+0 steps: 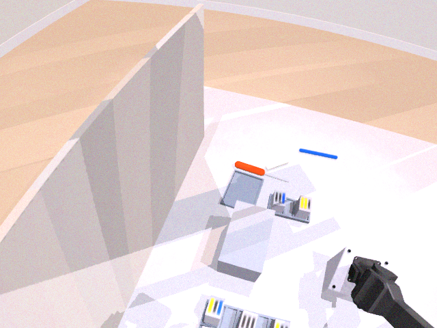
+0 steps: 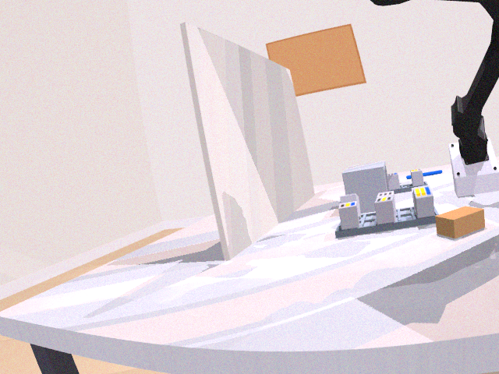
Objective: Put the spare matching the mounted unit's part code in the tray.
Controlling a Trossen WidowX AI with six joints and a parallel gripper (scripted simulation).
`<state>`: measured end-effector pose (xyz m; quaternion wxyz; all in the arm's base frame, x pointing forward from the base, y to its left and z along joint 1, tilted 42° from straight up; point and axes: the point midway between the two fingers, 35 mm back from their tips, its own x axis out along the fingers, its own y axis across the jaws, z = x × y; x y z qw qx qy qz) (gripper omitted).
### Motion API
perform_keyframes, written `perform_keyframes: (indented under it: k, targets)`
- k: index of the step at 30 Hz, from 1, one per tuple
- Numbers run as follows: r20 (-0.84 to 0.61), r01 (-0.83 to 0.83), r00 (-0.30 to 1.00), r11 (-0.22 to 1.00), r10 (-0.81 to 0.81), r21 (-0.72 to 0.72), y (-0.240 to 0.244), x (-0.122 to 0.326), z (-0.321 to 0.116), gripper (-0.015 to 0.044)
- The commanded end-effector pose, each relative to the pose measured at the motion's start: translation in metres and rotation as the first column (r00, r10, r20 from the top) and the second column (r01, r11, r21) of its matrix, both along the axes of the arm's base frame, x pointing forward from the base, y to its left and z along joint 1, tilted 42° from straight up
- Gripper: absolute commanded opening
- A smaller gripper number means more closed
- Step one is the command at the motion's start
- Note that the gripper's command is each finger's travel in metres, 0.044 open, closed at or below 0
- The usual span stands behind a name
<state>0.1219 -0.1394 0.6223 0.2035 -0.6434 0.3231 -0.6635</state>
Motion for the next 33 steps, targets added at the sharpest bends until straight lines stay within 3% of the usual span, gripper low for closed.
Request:
perform_keyframes:
  k: [1, 8, 18, 26, 33]
  targets:
    - [0.000, 0.000, 1.000, 1.000, 0.000, 0.000, 0.000, 0.000, 0.000, 0.0426]
    - [-0.010, -0.012, 1.000, 1.000, 0.012, -0.006, -0.001, 0.006, 0.000, 0.0440]
    - [-0.242, -0.260, 0.936, 0.966, 0.255, 0.011, -0.025, 0.115, -0.017, 0.0440]
    - [-0.396, -0.463, 0.736, 0.835, 0.550, 0.298, -0.068, 0.219, -0.089, 0.0440]
    - [-0.305, -0.500, 0.547, 0.597, 0.780, 0.628, -0.097, 0.274, -0.176, 0.0440]
